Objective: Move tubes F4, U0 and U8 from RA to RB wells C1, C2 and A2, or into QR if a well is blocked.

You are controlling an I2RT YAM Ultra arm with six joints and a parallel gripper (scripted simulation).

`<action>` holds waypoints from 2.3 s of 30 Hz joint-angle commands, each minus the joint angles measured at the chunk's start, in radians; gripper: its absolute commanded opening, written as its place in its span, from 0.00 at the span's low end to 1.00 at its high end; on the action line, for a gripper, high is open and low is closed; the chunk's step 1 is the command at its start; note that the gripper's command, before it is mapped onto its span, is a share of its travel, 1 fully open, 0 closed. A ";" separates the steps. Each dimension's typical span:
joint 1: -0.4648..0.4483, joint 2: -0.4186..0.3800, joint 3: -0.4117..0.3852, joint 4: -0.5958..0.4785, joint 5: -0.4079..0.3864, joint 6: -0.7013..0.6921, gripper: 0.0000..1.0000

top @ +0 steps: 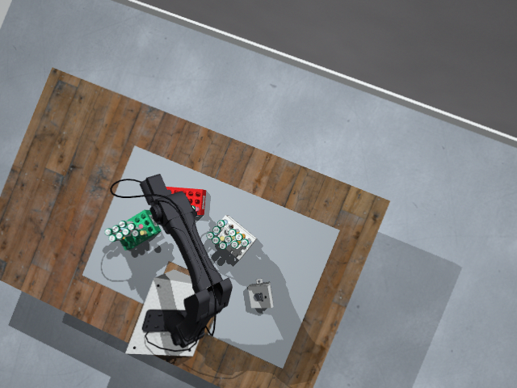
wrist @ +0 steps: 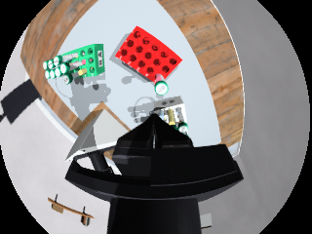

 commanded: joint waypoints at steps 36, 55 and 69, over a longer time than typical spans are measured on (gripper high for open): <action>0.138 -0.096 -0.289 0.217 -0.056 0.731 0.00; 0.138 -0.097 -0.285 0.217 -0.056 0.729 0.00; 0.138 -0.097 -0.285 0.217 -0.056 0.729 0.00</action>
